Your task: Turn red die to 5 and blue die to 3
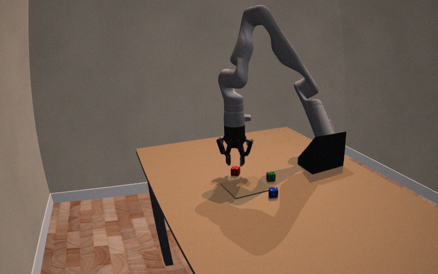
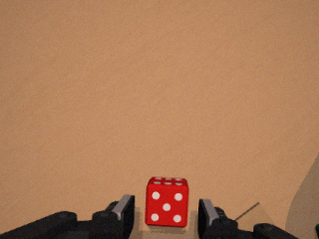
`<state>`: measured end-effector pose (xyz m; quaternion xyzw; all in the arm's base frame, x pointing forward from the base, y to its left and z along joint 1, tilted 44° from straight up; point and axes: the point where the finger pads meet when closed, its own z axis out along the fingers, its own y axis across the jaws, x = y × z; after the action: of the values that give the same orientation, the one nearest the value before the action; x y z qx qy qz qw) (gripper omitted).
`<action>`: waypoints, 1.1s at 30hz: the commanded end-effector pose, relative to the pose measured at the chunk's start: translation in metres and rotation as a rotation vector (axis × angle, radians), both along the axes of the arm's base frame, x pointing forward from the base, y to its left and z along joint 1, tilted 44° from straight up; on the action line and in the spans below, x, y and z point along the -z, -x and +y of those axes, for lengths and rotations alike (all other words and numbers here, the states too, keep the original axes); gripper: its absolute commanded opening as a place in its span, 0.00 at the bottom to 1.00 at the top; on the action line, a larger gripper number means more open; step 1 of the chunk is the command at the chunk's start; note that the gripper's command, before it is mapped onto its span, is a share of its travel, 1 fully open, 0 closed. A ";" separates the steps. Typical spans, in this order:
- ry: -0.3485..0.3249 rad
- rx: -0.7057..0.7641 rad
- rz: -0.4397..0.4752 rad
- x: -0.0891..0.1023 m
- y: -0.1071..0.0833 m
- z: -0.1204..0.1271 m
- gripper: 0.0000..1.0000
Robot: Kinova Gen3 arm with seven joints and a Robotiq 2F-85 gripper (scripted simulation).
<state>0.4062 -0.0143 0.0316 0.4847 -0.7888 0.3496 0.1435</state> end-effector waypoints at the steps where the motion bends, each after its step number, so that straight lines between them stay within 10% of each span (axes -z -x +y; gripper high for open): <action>1: -0.001 -0.001 -0.001 0.000 0.000 0.001 0.46; 33: -0.001 -0.001 -0.001 0.013 -0.002 -0.012 0.46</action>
<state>0.4096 -0.0209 0.0221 0.4868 -0.7886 0.3489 0.1392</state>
